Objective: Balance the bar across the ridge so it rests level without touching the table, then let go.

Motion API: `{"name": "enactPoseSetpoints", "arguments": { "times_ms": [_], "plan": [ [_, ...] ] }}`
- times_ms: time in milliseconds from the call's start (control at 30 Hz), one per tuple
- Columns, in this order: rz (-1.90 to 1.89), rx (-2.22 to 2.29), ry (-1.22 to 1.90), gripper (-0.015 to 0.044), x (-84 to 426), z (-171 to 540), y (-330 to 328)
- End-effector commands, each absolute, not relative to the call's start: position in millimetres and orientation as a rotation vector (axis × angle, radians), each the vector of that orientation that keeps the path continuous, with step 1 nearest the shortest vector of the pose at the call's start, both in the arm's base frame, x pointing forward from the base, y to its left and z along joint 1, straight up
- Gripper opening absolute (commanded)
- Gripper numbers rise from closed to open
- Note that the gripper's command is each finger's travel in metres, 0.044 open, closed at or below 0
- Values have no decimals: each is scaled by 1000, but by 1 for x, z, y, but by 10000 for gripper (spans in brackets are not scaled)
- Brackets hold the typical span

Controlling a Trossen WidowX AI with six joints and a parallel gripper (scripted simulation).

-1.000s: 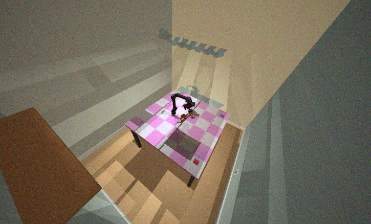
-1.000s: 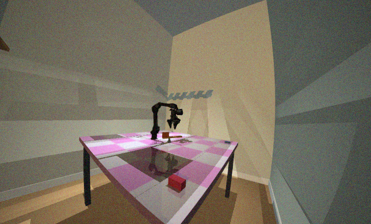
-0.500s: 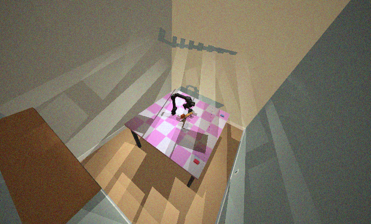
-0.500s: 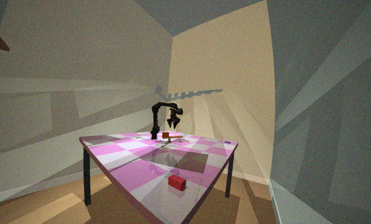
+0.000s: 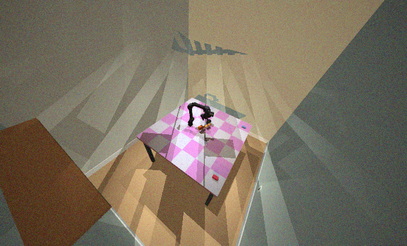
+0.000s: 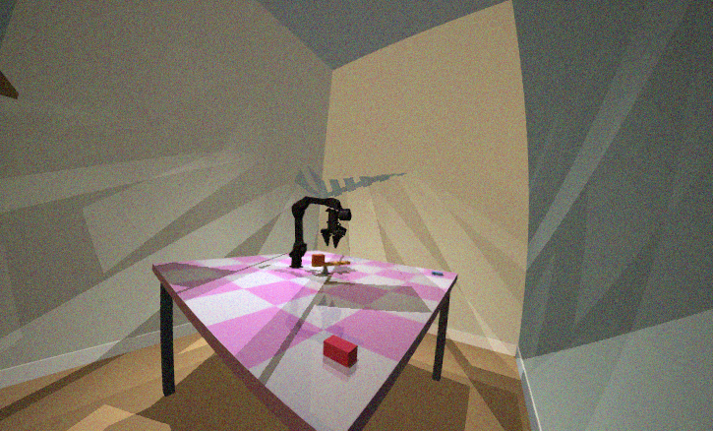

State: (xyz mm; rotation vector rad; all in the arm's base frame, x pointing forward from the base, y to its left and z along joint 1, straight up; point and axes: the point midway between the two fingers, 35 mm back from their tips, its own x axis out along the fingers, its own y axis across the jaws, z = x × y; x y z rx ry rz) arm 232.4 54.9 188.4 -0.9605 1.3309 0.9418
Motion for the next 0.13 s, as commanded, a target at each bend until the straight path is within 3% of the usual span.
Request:
{"name": "enactPoseSetpoints", "arguments": {
  "times_ms": [0,100],
  "plan": [
    [942,-960,1331,440,232,189,55],
    [942,-960,1331,440,232,189,55]
  ]
}}
